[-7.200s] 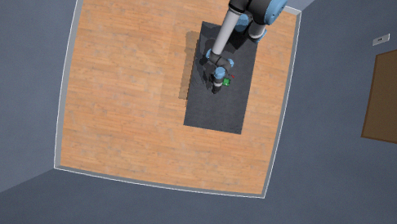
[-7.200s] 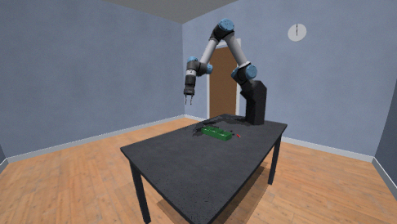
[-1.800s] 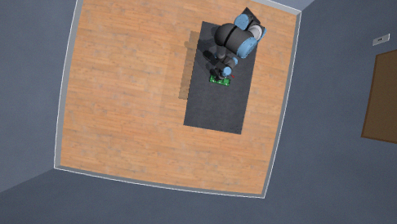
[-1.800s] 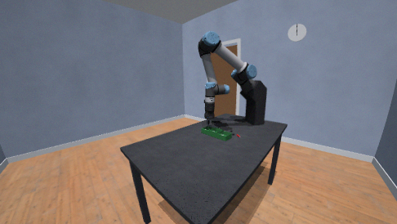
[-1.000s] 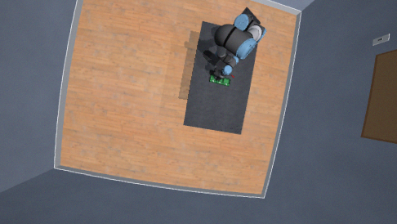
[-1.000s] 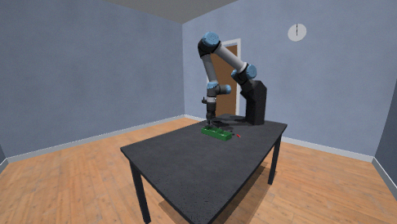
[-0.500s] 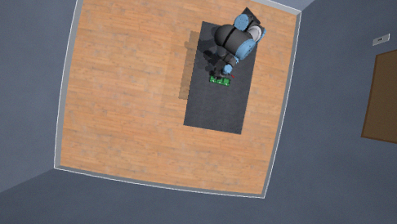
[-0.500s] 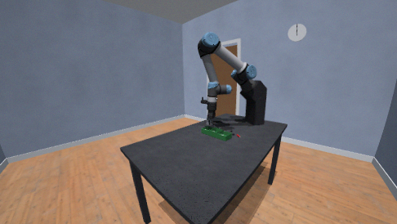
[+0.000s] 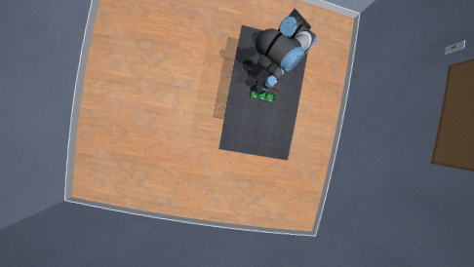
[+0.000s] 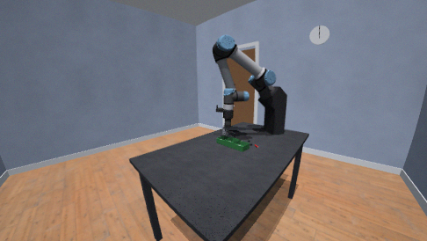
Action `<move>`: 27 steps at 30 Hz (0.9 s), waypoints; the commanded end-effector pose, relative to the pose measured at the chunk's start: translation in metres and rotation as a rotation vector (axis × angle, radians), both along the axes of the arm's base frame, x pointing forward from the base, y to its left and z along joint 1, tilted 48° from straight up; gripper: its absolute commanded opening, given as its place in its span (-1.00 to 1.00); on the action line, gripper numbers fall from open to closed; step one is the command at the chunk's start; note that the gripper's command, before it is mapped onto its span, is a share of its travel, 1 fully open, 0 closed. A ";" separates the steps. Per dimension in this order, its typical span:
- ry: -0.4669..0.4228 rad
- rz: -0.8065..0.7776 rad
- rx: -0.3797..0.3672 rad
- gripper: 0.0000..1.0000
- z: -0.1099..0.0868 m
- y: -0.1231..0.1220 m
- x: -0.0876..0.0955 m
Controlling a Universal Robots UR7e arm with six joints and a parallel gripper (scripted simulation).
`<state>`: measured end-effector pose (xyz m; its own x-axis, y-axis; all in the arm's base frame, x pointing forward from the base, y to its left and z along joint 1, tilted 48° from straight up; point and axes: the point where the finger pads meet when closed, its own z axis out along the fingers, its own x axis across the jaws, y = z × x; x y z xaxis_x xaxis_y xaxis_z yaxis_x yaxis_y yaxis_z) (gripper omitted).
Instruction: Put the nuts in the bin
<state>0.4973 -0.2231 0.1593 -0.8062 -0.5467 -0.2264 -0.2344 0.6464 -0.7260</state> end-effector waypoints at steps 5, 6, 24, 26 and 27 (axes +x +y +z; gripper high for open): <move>0.127 0.169 -0.129 -0.39 0.001 0.000 -0.001; 0.139 0.184 -0.141 -0.39 0.001 0.000 -0.001; 0.346 0.455 -0.349 -0.39 0.001 0.000 -0.001; 0.369 0.487 -0.372 -0.39 0.001 0.000 0.000; 0.327 0.423 -0.333 -0.39 0.002 -0.001 0.001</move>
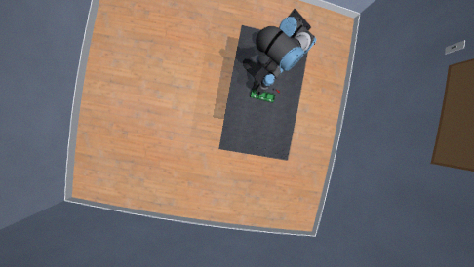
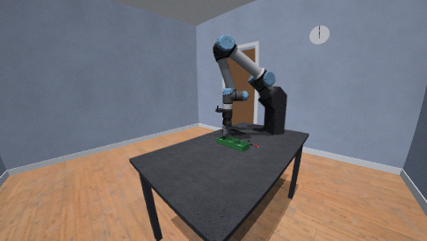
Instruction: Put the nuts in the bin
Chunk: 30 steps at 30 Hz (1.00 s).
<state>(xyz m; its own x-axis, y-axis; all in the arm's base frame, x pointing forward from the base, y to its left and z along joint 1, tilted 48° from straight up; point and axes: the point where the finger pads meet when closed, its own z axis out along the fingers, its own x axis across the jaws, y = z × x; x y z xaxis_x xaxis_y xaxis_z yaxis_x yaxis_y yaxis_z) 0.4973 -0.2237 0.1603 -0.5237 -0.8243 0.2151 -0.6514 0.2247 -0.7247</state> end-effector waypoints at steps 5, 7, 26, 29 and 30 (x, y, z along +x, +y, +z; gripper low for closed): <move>0.089 0.130 -0.083 -0.39 0.001 0.000 0.000; 0.128 0.186 -0.120 -0.39 0.001 0.000 0.000; 0.143 0.212 -0.137 -0.39 -0.010 -0.008 0.011; 0.143 0.211 -0.136 -0.39 -0.015 -0.013 0.015; 0.143 0.211 -0.136 -0.39 -0.017 -0.014 0.017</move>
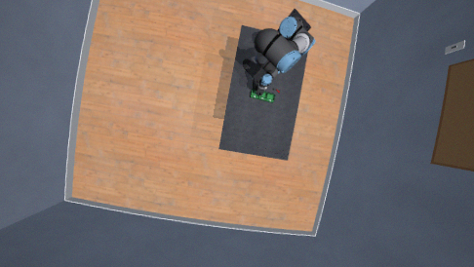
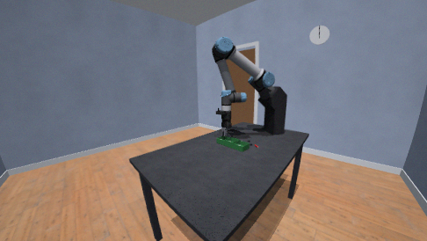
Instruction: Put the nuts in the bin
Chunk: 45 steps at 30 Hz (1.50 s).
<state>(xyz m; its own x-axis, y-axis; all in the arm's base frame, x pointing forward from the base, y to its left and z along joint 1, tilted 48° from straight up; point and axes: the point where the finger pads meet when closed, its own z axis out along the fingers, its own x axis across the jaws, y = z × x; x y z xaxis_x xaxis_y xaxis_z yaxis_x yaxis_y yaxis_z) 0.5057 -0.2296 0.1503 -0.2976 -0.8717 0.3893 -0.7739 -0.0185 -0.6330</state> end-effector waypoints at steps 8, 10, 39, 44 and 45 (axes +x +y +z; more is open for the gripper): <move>-0.004 0.000 -0.003 -0.39 -0.019 -0.017 0.019; -0.004 0.000 -0.003 -0.39 -0.021 -0.018 0.020; -0.003 0.000 -0.002 -0.39 -0.029 -0.022 0.026; -0.003 0.000 -0.002 -0.39 -0.029 -0.022 0.026; -0.003 0.000 -0.002 -0.39 -0.029 -0.022 0.026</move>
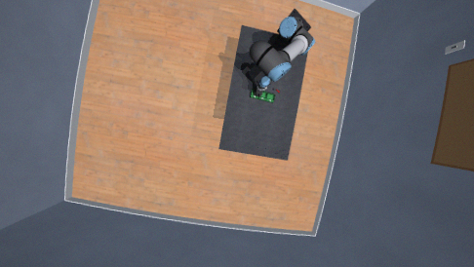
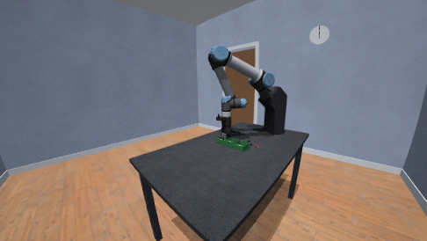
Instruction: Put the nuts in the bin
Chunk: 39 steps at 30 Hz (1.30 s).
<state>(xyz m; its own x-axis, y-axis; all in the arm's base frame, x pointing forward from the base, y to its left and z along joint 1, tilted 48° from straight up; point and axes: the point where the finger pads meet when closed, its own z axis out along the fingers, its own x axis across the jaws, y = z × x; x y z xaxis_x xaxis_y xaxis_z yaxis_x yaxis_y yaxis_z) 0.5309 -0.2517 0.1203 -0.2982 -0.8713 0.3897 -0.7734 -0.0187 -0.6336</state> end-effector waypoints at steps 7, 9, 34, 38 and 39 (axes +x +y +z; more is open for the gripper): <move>-0.002 0.001 -0.001 -0.39 0.001 0.000 0.001; -0.002 0.001 -0.001 -0.39 0.001 0.000 0.001; -0.001 0.001 0.000 -0.39 0.011 0.009 -0.009; -0.001 0.001 0.000 -0.39 0.015 0.011 -0.012; -0.001 0.001 0.000 -0.39 0.015 0.012 -0.013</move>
<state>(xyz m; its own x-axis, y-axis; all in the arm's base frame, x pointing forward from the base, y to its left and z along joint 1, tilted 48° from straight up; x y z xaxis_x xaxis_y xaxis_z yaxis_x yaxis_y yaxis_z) 0.5220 -0.2445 0.1318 -0.2990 -0.8708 0.3903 -0.7722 -0.0195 -0.6350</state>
